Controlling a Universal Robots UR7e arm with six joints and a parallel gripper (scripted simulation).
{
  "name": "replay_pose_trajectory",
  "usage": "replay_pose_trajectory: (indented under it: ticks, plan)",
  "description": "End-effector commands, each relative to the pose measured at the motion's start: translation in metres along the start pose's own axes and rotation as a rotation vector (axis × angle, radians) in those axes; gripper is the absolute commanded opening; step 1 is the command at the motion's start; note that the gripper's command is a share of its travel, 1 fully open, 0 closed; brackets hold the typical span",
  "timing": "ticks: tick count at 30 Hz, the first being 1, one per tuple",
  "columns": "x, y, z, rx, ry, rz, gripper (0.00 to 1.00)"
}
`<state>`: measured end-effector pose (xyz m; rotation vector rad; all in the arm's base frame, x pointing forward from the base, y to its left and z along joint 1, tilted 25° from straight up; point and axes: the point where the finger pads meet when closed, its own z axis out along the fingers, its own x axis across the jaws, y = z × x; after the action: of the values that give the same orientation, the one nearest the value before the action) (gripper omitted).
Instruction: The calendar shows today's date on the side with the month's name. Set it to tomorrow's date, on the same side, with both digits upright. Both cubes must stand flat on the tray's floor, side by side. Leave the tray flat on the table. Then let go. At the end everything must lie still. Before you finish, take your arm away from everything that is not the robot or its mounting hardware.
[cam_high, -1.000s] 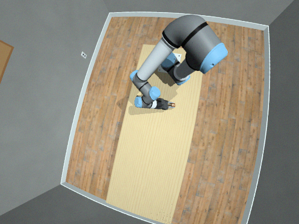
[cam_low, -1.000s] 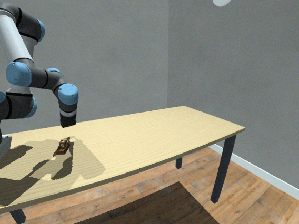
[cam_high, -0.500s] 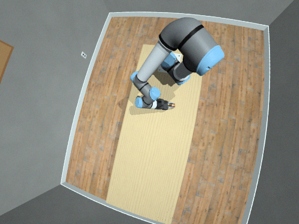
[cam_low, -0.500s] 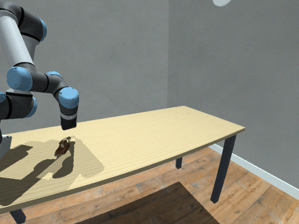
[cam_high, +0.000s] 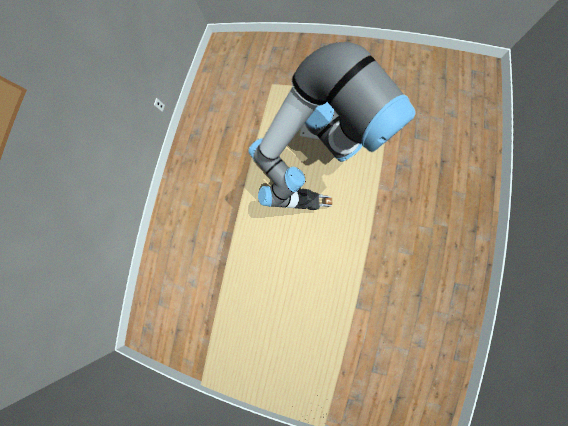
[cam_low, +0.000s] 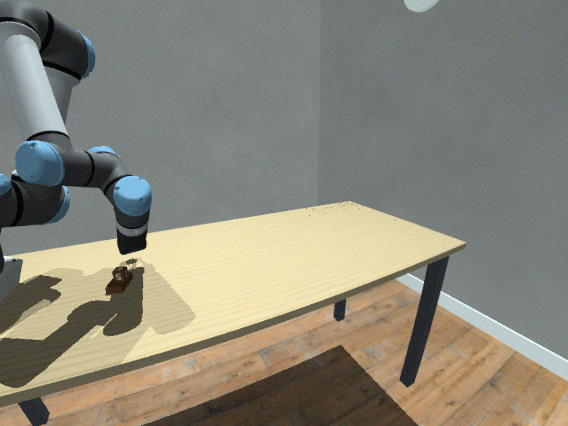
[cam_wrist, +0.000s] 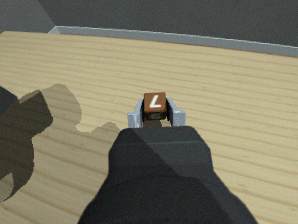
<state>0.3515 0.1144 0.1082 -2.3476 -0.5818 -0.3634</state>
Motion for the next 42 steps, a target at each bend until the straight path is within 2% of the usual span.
replay_pose_trajectory:
  ticks: [1,18,42]
  plan:
    - [0.0006,0.0074,0.0072,-0.001,0.0,0.0,0.57]
    - [0.0006,0.0167,0.0165,-0.001,0.0,0.0,0.57]
    - [0.0006,0.0173,0.0171,-0.001,0.0,0.0,0.57]
